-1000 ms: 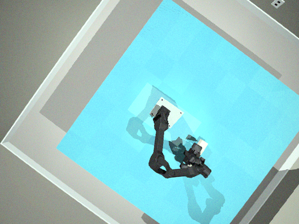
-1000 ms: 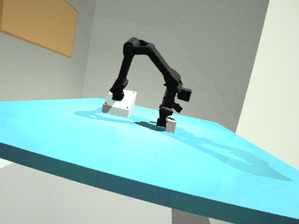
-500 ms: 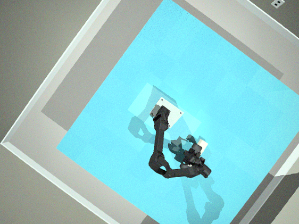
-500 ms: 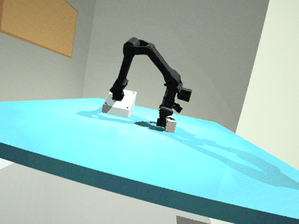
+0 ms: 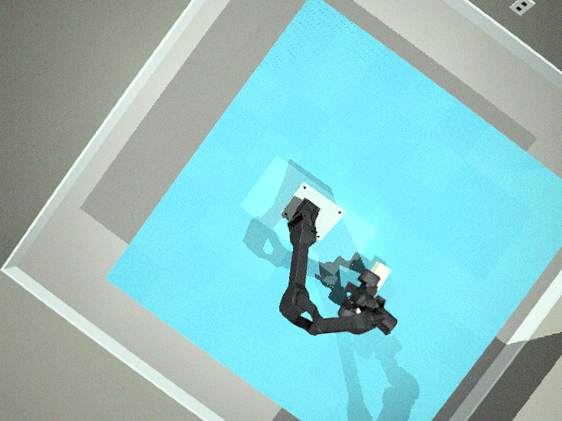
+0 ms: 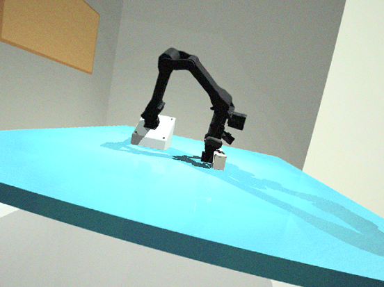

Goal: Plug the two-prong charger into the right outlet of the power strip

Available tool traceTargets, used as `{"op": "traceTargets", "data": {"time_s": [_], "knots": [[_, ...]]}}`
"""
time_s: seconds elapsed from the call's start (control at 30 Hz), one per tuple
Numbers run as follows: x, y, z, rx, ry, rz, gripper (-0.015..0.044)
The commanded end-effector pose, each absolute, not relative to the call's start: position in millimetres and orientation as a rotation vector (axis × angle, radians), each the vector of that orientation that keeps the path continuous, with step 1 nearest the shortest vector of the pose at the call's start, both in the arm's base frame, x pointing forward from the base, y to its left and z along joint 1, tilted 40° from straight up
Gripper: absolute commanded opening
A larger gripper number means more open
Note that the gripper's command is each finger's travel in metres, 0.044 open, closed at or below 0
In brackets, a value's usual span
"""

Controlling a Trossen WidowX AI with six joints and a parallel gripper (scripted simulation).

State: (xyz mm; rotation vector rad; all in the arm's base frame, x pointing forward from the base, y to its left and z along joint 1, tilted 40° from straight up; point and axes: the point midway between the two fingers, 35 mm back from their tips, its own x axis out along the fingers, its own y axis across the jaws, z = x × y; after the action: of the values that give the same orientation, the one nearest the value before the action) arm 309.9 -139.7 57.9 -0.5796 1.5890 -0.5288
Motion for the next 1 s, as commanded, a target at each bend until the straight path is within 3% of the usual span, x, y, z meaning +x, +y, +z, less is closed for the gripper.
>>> {"op": "traceTargets", "data": {"time_s": [0.0, 0.97], "knots": [[309.9, -139.8, 58.2, -0.58, 1.586, -0.53, 0.044], [301.6, -140.1, 58.1, -0.579, 1.569, -0.534, 0.044]]}}
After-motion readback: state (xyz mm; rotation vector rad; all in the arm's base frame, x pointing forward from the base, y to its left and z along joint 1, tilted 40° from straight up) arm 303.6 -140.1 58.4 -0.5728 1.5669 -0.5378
